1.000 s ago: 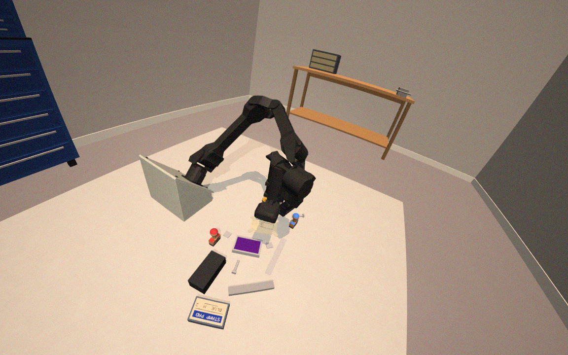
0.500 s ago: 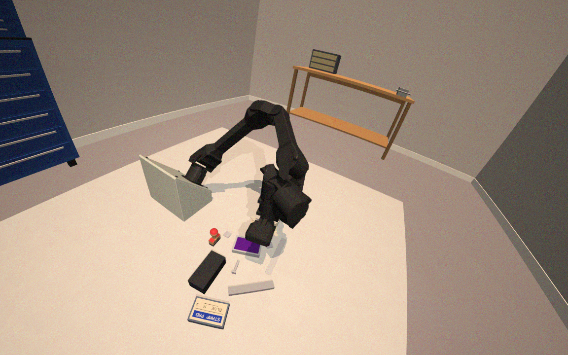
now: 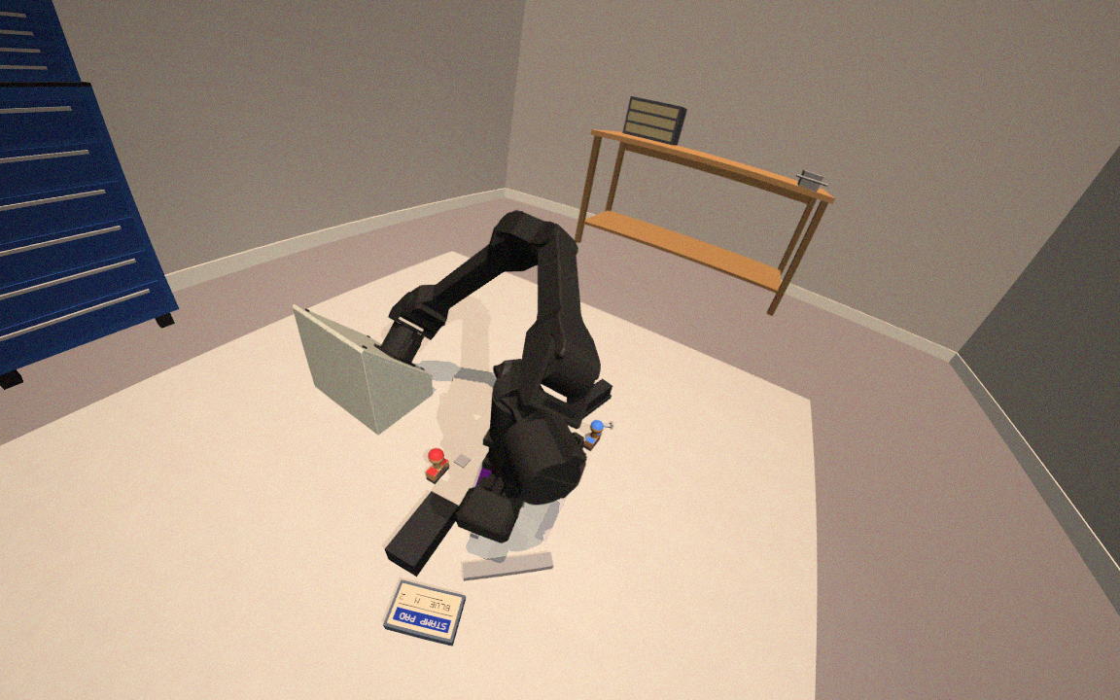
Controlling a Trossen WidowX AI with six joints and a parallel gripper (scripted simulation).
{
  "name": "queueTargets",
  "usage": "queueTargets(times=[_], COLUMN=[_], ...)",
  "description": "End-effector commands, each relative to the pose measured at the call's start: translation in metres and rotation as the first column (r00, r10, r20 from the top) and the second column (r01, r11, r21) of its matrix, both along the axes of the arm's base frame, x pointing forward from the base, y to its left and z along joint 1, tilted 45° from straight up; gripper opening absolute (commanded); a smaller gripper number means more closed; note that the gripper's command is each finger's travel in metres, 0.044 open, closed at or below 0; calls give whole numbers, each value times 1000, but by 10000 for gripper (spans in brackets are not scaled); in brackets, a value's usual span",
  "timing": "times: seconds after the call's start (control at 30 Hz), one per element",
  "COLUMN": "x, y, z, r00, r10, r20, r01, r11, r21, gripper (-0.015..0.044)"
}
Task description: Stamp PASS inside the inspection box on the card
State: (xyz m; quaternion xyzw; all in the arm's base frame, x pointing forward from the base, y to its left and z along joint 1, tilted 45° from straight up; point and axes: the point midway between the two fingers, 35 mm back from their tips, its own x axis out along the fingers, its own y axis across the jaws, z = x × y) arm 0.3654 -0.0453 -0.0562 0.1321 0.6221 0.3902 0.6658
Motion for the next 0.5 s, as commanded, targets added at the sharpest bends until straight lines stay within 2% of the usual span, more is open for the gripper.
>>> queueTargets(times=[0.0,0.47], x=[0,0], y=[-12,-1], z=[-13,-25], r00=[1000,1000], r10=[6,6], r20=[2,2], r01=[-6,-6], r11=[1000,1000], r21=[-1,-2], gripper=[0,0])
